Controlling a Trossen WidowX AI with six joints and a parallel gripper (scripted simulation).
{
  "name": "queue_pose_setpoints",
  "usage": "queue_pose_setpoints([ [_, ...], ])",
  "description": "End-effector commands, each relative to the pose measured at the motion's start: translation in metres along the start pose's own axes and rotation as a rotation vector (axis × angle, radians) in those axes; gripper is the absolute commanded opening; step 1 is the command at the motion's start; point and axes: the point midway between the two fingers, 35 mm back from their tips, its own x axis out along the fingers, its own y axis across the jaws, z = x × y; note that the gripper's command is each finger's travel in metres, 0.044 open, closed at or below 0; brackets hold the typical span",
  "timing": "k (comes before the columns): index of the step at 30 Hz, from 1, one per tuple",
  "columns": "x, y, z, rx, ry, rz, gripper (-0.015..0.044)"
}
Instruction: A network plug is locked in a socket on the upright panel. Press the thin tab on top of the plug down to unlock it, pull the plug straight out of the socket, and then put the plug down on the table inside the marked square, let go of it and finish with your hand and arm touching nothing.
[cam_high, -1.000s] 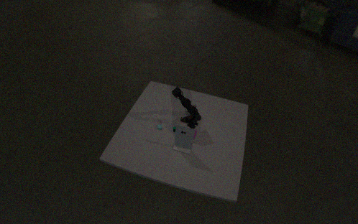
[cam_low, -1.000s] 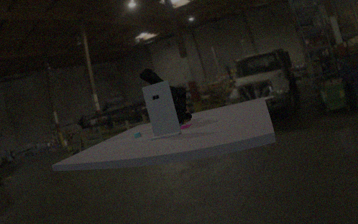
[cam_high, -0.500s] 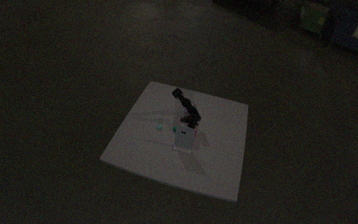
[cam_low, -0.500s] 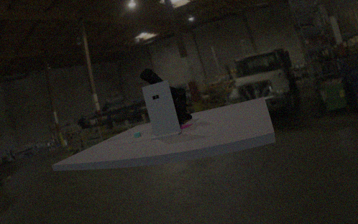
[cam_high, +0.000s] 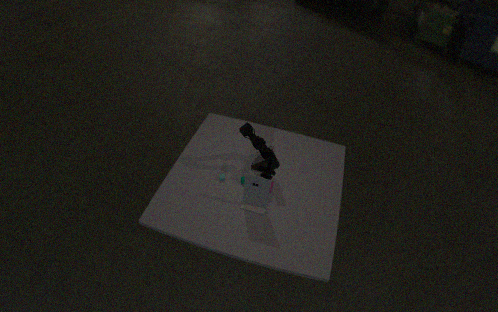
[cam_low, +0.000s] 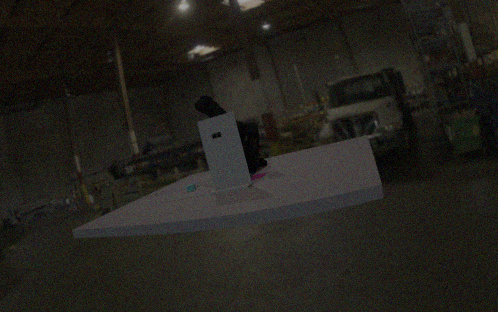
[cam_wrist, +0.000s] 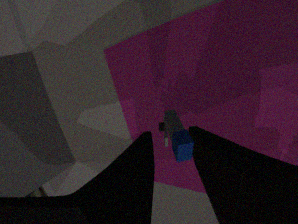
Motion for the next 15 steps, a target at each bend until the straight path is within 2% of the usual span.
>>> queue_pose_setpoints([
  [1, -0.0001, 0.0001, 0.0, 0.0, 0.0, 0.0, 0.0156],
  [15, -0.0081, -0.0001, -0.001, -0.001, 0.003, -0.003, 0.0156],
])
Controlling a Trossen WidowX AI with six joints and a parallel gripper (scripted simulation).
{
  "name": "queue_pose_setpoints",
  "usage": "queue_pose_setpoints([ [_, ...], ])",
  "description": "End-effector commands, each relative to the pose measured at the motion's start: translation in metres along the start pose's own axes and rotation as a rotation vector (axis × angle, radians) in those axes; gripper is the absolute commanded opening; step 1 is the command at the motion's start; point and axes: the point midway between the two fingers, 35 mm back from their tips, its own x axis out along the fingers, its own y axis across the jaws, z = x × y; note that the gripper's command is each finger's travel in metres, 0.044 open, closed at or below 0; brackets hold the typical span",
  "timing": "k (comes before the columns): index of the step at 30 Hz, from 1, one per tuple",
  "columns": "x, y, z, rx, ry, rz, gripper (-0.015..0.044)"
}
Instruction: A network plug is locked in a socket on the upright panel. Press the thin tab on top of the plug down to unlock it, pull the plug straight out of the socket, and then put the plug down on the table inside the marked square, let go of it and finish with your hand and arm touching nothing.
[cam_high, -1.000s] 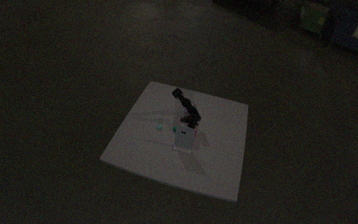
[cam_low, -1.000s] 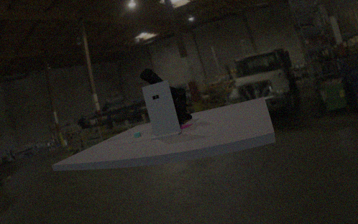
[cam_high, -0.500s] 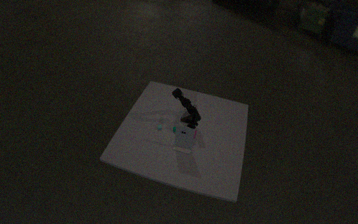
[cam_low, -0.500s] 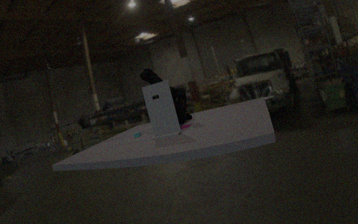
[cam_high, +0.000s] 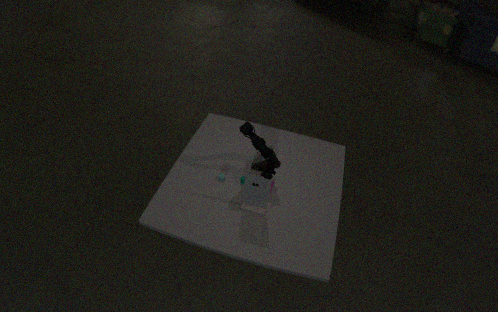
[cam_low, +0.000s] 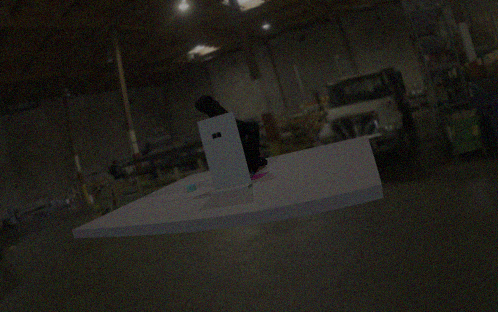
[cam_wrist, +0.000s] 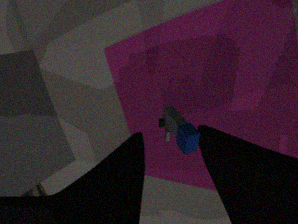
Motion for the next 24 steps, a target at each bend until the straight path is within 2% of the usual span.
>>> queue_pose_setpoints([
  [1, -0.004, 0.001, 0.0, 0.005, 0.001, 0.001, 0.0156],
  [24, -0.022, 0.001, 0.001, 0.002, -0.001, -0.001, 0.0156],
])
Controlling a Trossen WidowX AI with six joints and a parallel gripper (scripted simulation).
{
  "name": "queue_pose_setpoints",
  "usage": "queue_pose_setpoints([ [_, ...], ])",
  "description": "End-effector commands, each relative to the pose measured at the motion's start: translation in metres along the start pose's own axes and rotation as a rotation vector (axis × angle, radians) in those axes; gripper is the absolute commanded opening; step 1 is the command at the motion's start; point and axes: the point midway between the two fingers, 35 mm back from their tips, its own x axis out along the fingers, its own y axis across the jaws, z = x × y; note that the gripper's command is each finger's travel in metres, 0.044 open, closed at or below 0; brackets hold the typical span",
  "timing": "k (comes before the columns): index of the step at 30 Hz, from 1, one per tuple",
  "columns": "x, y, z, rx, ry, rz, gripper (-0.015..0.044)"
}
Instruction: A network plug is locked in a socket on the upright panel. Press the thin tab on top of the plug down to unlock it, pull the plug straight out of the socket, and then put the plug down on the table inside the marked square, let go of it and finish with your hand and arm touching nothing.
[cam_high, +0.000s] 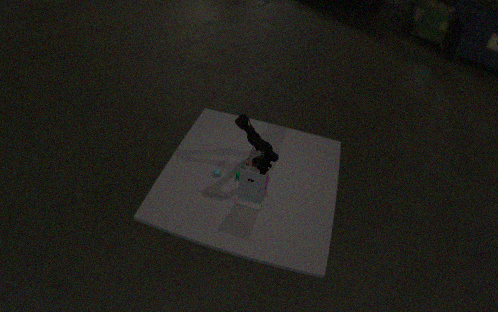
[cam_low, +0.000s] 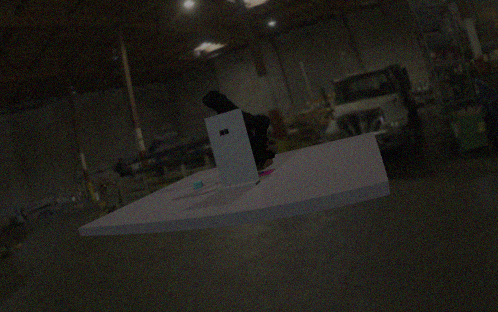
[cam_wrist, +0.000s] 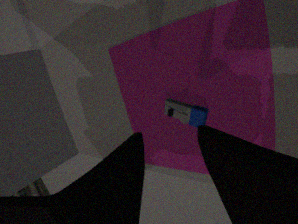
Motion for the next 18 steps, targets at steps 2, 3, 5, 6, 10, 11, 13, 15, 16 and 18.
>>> queue_pose_setpoints([
  [2, -0.004, 0.001, 0.001, 0.005, -0.003, 0.004, 0.0156],
  [3, -0.004, 0.002, 0.0, 0.005, -0.003, 0.004, 0.0156],
  [5, -0.006, 0.003, 0.0, 0.005, -0.002, 0.004, 0.0156],
  [6, -0.006, 0.003, -0.001, 0.005, -0.002, 0.003, 0.0156],
  [10, -0.009, 0.006, -0.002, 0.005, 0.0, 0.003, 0.0156],
  [11, -0.01, 0.006, -0.002, 0.005, 0.0, 0.003, 0.0156],
  [13, -0.011, 0.007, -0.002, 0.005, 0.001, 0.002, 0.0156],
  [15, -0.013, 0.009, -0.003, 0.005, 0.001, 0.002, 0.0156],
  [16, -0.014, 0.009, -0.003, 0.005, 0.001, 0.002, 0.0156],
  [18, -0.015, 0.01, -0.004, 0.005, 0.002, 0.002, 0.0156],
])
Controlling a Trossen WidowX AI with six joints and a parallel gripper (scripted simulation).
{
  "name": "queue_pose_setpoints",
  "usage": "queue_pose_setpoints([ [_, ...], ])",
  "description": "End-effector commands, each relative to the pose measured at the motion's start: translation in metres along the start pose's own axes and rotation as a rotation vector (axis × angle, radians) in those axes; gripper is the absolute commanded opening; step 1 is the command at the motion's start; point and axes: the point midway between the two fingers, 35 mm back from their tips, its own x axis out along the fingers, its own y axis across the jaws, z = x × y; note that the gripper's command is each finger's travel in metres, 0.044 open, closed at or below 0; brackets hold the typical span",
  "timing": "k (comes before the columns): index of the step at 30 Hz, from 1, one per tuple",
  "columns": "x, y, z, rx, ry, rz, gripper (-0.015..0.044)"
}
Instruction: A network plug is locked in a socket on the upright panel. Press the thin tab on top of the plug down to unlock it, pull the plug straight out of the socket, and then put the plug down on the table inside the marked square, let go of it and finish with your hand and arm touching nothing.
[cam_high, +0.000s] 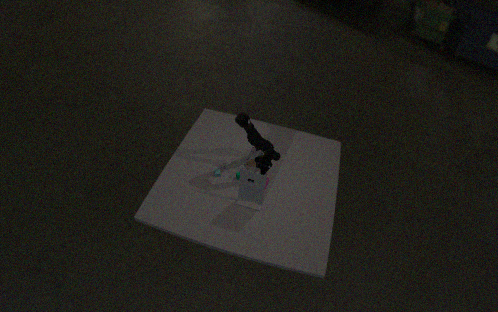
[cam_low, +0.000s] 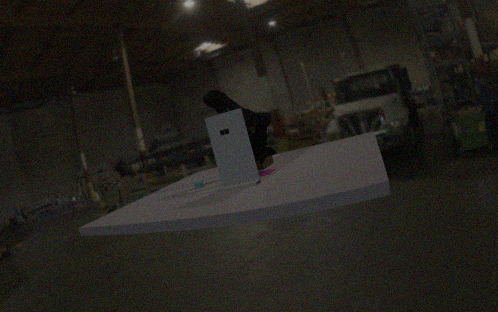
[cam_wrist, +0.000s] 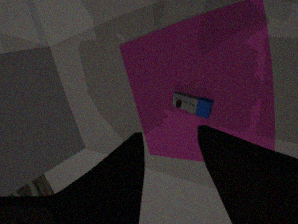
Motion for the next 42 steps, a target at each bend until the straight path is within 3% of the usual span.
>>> queue_pose_setpoints([
  [1, -0.004, 0.003, -0.001, 0.006, 0.004, -0.001, 0.0156],
  [42, -0.042, 0.027, -0.002, 0.006, 0.004, -0.001, 0.0156],
])
